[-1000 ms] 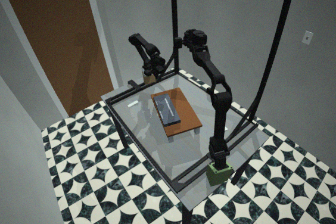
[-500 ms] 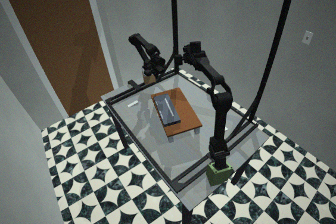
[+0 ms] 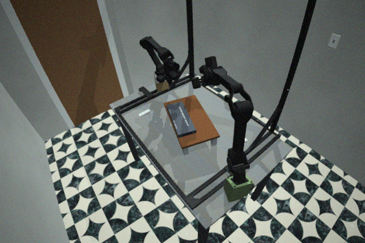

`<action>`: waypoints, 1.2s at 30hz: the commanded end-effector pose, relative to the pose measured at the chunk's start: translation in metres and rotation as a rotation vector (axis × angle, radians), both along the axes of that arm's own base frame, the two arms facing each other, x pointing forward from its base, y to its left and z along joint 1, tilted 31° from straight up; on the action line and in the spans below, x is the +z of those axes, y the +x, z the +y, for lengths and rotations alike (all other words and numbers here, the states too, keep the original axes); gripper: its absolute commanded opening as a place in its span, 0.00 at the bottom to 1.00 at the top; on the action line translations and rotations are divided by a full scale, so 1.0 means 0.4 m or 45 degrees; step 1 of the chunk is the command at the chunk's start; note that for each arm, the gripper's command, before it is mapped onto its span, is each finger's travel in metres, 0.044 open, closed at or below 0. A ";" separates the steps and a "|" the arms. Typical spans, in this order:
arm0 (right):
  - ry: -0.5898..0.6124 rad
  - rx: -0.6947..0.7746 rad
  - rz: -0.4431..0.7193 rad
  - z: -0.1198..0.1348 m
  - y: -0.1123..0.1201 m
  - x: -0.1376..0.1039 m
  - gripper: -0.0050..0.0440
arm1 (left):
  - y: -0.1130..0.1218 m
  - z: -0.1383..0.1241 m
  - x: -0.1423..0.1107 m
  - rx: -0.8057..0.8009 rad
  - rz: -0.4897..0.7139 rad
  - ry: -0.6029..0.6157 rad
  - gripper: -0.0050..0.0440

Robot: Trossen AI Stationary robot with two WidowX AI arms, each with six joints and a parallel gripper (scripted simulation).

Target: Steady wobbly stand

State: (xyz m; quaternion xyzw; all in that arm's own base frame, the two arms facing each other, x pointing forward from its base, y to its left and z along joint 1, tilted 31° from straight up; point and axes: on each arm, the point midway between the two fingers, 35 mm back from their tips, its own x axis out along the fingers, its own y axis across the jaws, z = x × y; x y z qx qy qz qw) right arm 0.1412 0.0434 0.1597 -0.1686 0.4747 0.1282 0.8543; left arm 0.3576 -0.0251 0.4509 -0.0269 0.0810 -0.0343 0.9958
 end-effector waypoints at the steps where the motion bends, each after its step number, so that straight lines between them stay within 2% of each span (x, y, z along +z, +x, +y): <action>1: 0.000 0.000 0.000 0.000 0.000 0.000 0.10 | -0.014 -0.002 -0.134 -0.002 0.222 0.005 0.10; 3: 0.000 0.000 0.000 0.000 0.000 0.000 0.10 | -0.029 -0.002 -0.199 -0.002 0.339 0.009 0.10; 9: 0.000 0.000 0.000 0.000 0.000 0.000 0.10 | -0.029 -0.002 -0.199 -0.002 0.339 0.009 0.10; 10: 0.000 0.000 0.000 0.000 0.000 0.000 0.10 | -0.024 -0.001 -0.216 0.000 0.375 0.015 0.10; 15: 0.000 0.000 0.000 0.000 0.000 0.000 0.10 | -0.088 0.001 -0.366 0.000 0.661 0.025 0.10; 20: 0.000 0.000 0.000 0.000 0.000 0.000 0.10 | -0.175 0.005 -0.500 0.004 0.947 0.037 0.10; 27: 0.000 0.000 0.000 0.000 0.000 0.000 0.10 | -0.163 0.006 -0.495 0.006 0.940 0.042 0.10; 36: 0.000 0.000 0.000 0.000 0.000 0.000 0.10 | -0.228 0.008 -0.562 0.007 1.096 0.044 0.10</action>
